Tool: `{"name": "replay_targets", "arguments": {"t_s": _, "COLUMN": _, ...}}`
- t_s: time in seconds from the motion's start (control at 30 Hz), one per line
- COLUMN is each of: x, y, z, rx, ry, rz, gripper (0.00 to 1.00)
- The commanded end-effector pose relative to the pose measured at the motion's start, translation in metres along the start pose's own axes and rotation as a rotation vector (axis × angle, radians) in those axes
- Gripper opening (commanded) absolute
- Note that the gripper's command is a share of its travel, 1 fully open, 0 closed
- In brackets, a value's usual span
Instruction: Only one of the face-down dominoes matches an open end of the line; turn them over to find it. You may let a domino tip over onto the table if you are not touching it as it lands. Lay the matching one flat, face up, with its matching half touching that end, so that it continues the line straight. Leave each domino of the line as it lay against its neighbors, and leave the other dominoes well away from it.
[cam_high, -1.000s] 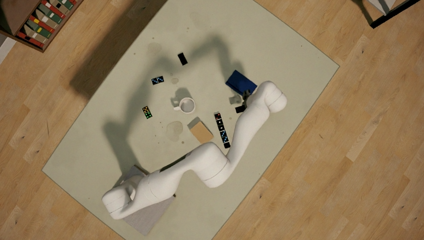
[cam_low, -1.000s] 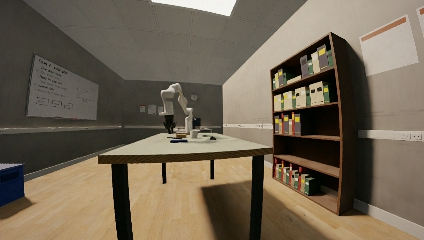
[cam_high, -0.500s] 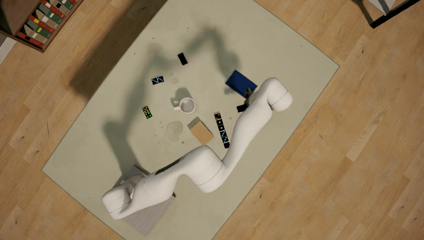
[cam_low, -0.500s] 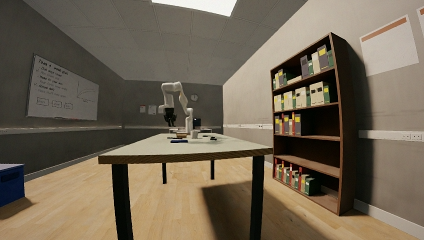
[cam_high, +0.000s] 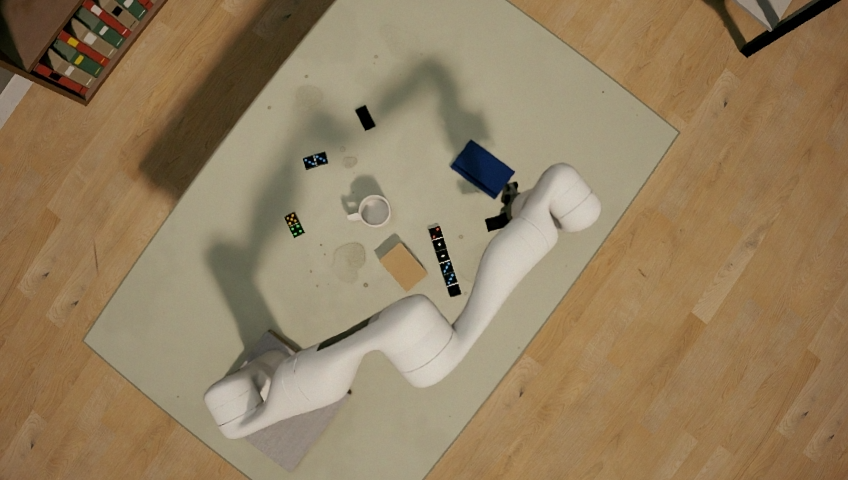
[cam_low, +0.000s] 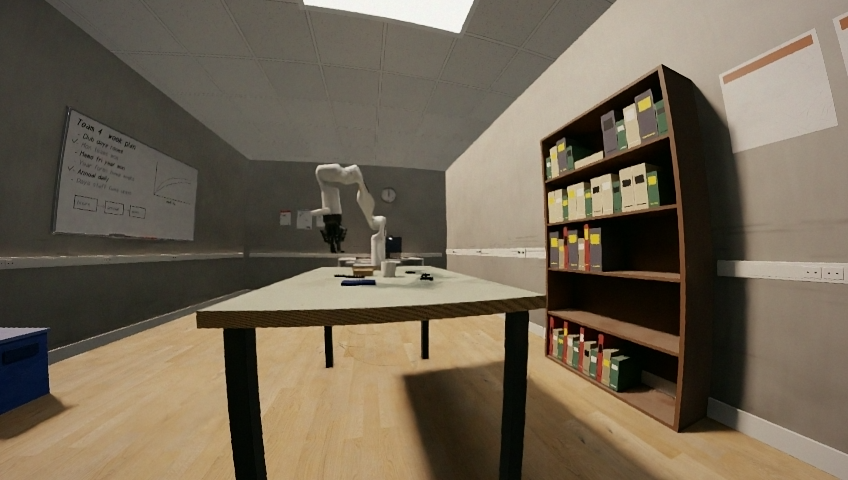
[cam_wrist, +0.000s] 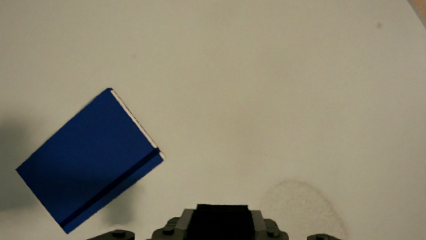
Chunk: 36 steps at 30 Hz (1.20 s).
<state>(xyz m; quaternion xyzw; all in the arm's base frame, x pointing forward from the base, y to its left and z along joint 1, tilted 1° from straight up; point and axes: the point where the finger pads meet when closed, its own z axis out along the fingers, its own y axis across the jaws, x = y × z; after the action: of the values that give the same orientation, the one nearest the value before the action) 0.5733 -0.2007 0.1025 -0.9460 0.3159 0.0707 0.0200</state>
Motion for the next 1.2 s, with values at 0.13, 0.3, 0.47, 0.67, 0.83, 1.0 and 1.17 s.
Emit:
{"name": "replay_targets", "arguments": {"t_s": 0.13, "x": 0.0062, "y": 0.0049, "z": -0.0028, "rx": 0.001, "ry": 0.001, "rz": -0.001, "gripper": 0.31}}
{"name": "replay_targets", "arguments": {"t_s": 0.3, "x": 0.0063, "y": 0.0050, "z": -0.0028, "rx": 0.003, "ry": 0.004, "rz": -0.003, "gripper": 0.31}}
{"name": "replay_targets", "arguments": {"t_s": 0.47, "x": 0.0065, "y": 0.0052, "z": -0.0027, "rx": 0.009, "ry": 0.013, "rz": -0.012, "gripper": 0.31}}
{"name": "replay_targets", "arguments": {"t_s": 0.67, "x": 0.0067, "y": 0.0055, "z": -0.0026, "rx": 0.021, "ry": 0.030, "rz": -0.028, "gripper": 0.31}}
{"name": "replay_targets", "arguments": {"t_s": 0.83, "x": 0.0066, "y": 0.0058, "z": -0.0025, "rx": 0.036, "ry": 0.052, "rz": -0.048, "gripper": 0.31}}
{"name": "replay_targets", "arguments": {"t_s": 1.0, "x": 0.0053, "y": 0.0059, "z": -0.0028, "rx": 0.061, "ry": 0.089, "rz": -0.083, "gripper": 0.31}}
{"name": "replay_targets", "arguments": {"t_s": 1.17, "x": 0.0050, "y": 0.0068, "z": -0.0025, "rx": 0.095, "ry": 0.139, "rz": -0.130, "gripper": 0.31}}
